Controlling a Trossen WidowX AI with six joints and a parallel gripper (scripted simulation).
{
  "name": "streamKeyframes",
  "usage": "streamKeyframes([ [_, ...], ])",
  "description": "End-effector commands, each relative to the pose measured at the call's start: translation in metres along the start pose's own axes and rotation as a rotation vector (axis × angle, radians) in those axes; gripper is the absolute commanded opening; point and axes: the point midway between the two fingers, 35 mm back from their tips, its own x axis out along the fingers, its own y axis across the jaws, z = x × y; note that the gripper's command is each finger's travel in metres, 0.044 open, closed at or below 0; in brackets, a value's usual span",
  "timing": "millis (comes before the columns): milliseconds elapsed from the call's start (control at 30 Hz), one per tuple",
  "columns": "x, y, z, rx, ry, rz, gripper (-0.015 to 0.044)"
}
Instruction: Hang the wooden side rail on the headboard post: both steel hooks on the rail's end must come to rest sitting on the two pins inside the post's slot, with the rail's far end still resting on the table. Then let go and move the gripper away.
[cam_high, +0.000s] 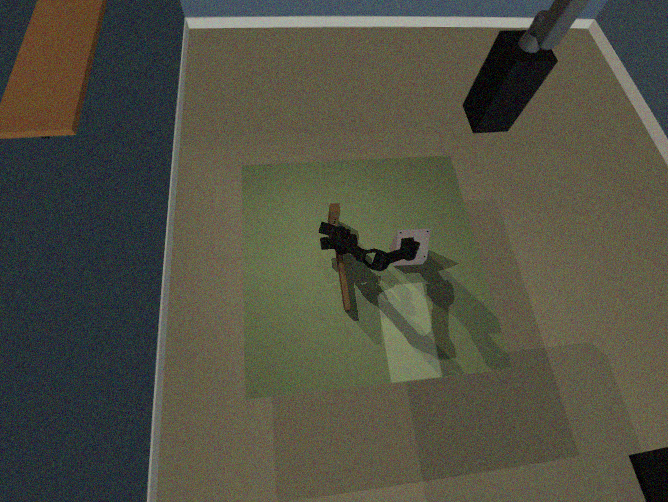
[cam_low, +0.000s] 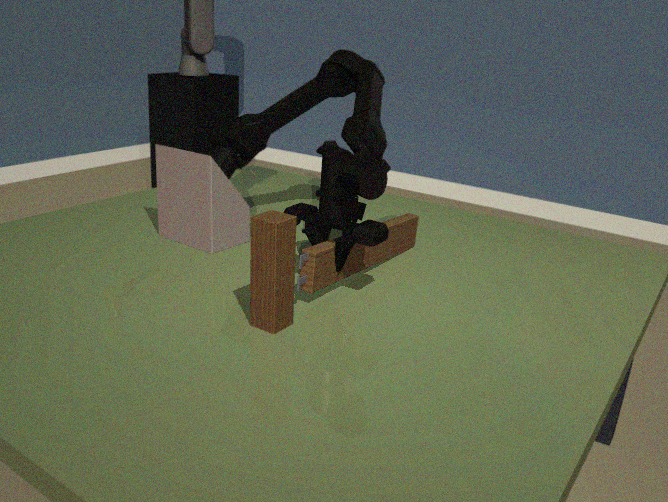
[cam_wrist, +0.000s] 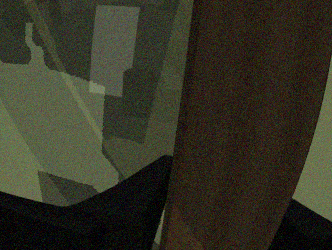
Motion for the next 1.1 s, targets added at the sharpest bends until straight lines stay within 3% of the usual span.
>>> streamKeyframes([
  [0, -0.0059, -0.0031, -0.0014, -0.004, 0.0, -0.017, 0.0],
  [1067, -0.003, -0.0043, -0.005, -0.004, 0.0, -0.017, 0.0],
])
